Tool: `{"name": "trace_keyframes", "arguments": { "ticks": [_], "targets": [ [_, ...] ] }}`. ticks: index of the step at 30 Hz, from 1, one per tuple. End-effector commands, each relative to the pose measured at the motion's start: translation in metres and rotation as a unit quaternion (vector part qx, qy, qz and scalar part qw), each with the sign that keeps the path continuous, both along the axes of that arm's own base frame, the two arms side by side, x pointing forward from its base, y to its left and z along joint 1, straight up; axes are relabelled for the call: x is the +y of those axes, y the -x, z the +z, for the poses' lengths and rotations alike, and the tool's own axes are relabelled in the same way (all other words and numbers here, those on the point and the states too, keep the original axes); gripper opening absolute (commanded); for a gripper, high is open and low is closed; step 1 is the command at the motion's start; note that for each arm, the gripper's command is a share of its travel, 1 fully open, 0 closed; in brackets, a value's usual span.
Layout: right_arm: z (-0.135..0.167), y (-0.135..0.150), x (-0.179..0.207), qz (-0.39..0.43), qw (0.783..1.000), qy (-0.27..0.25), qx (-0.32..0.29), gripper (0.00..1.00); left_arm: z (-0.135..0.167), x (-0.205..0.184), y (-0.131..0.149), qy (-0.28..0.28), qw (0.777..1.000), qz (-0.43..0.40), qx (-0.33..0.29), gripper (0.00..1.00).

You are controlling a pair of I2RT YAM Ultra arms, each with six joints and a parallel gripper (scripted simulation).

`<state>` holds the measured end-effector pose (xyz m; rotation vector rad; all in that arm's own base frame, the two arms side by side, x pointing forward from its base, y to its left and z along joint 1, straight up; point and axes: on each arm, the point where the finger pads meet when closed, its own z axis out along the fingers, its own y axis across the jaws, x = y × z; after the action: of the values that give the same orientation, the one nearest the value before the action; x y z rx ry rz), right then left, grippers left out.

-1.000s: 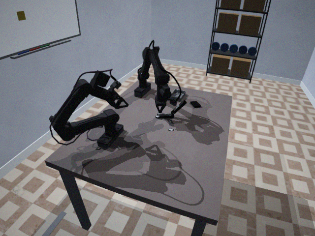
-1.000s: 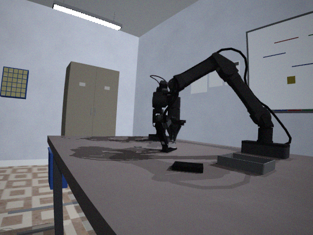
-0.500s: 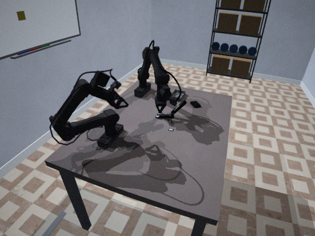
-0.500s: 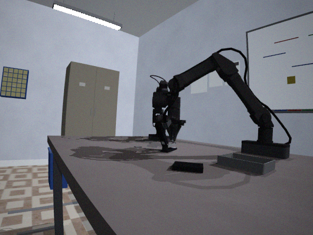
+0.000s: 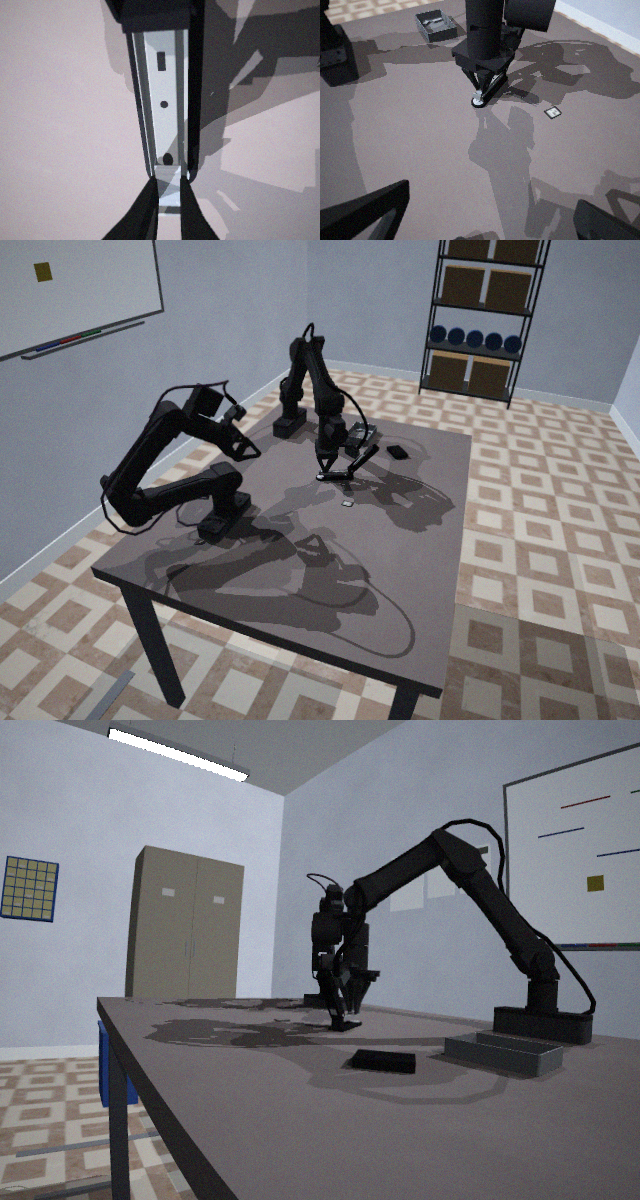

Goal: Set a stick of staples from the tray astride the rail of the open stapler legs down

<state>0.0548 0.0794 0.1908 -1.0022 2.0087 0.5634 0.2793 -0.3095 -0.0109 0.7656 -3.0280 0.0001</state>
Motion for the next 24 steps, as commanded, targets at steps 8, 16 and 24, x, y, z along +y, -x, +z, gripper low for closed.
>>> {"name": "trace_keyframes", "arguments": {
  "ticks": [8,16,24],
  "targets": [
    [0.000,0.000,-0.001,-0.001,1.000,-0.004,-0.003,1.00,-0.006,0.003,-0.010,0.007,1.000,0.013,-0.016,0.06],
    [0.000,0.000,-0.001,-0.001,1.000,-0.004,-0.003,1.00,-0.011,0.004,-0.009,0.006,1.000,0.012,-0.015,0.06],
    [0.000,0.000,-0.001,-0.001,1.000,-0.004,-0.003,1.00,0.006,-0.004,-0.003,0.000,1.000,0.008,-0.013,0.06]
  ]
}}
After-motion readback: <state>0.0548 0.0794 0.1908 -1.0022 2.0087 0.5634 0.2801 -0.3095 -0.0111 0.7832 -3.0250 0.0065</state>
